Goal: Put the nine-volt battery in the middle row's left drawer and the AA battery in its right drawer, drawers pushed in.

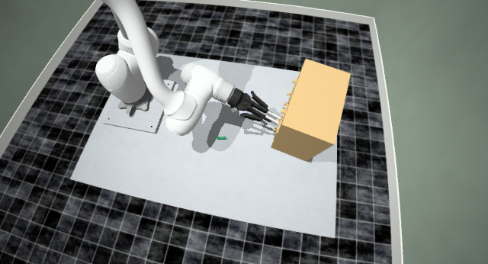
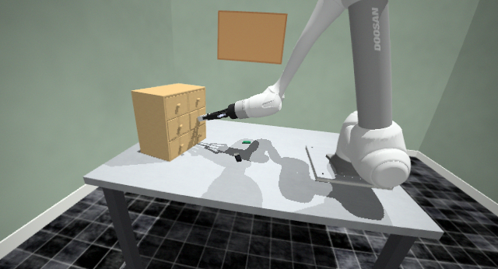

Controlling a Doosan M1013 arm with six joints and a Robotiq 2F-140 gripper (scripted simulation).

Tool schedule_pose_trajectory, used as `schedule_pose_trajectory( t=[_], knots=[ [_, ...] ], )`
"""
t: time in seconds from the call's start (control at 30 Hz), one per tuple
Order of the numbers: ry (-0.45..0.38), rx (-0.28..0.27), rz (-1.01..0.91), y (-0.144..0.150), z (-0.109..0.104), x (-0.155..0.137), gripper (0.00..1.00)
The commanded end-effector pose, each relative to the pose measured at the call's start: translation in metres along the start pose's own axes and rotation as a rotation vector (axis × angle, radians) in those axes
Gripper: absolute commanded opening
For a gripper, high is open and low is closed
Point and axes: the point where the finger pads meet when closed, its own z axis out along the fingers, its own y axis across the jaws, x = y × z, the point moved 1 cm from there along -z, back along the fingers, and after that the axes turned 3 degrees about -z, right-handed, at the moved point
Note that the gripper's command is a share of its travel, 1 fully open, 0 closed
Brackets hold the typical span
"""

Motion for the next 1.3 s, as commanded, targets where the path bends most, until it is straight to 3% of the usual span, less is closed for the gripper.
schedule_pose_trajectory(
  t=[0.0, 1.27],
  knots=[
    [0.000, 0.000, 0.000, 0.000, -0.002, -0.001, 0.08],
    [0.000, 0.000, 0.000, -0.001, -0.044, -0.016, 0.08]
  ],
)
